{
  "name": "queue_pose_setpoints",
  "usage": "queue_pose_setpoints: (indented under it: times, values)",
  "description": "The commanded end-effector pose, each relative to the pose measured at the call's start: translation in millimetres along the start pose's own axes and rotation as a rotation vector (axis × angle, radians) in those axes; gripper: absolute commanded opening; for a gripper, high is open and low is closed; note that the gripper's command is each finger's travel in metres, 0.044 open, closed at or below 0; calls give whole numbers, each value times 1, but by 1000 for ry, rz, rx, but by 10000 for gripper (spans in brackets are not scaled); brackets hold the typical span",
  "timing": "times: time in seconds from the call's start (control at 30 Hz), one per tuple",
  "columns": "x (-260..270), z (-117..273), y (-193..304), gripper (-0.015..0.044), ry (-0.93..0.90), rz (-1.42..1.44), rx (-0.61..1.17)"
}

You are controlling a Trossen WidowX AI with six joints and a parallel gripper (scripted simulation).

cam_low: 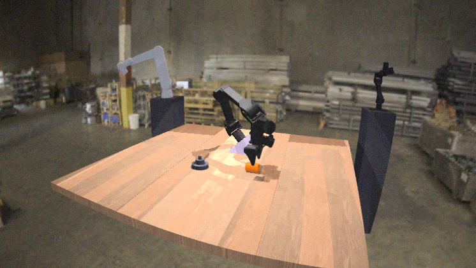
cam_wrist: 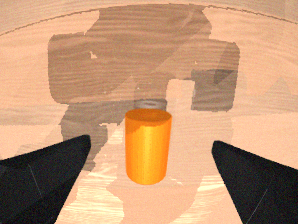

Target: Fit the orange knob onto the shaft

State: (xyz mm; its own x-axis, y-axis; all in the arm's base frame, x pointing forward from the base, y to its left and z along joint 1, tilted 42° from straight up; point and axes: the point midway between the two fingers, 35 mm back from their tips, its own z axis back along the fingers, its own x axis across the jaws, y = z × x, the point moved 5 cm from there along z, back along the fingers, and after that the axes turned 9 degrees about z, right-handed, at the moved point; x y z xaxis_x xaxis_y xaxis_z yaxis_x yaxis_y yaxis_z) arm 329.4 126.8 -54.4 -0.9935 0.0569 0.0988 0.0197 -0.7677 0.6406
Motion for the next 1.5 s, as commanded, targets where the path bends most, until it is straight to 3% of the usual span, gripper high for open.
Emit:
queue_pose_setpoints:
  times: [0.0, 0.67, 0.93, 1.27, 1.47]
  values:
    - [2, -10, 0, 440, -5, 8, 8]
    - [3, -39, 1, 440, -5, 8, 9]
    - [3, -39, 1, 240, -5, 8, 9]
    - [3, -39, 1, 240, -5, 8, 9]
    - [3, -39, 1, 200, -5, 8, 9]
